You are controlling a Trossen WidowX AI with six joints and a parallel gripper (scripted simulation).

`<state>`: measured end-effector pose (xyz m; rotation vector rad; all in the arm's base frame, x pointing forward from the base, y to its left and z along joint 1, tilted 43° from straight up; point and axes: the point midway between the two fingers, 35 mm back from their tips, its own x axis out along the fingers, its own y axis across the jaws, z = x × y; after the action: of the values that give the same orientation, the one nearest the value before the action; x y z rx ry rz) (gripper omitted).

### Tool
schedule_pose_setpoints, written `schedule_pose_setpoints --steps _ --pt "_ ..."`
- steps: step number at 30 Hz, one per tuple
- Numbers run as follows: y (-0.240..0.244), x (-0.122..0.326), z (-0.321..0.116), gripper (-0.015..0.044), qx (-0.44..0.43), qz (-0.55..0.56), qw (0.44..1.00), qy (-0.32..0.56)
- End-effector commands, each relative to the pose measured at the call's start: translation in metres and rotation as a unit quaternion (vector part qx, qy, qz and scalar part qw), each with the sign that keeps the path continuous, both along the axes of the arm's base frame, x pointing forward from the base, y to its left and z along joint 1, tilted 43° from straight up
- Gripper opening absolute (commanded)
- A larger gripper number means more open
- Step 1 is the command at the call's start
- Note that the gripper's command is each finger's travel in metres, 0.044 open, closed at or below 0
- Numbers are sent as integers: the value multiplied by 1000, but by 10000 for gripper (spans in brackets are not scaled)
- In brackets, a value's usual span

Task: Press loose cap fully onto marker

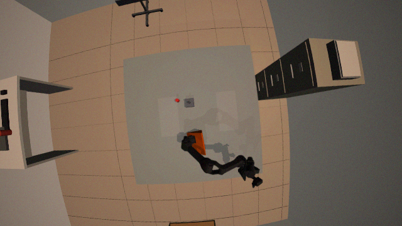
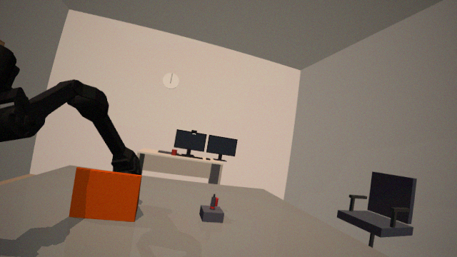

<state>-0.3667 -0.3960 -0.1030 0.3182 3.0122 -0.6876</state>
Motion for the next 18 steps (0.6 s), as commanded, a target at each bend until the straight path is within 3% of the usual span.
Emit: schedule_pose_setpoints --steps 1,6,11,18 --pt "-1 1 0 374 -1 2 1000 0" --pt "-28 23 4 246 -42 48 998 -9" --pt "-59 48 8 246 -68 102 992 -28" --pt "-137 145 16 246 -130 248 953 -119"
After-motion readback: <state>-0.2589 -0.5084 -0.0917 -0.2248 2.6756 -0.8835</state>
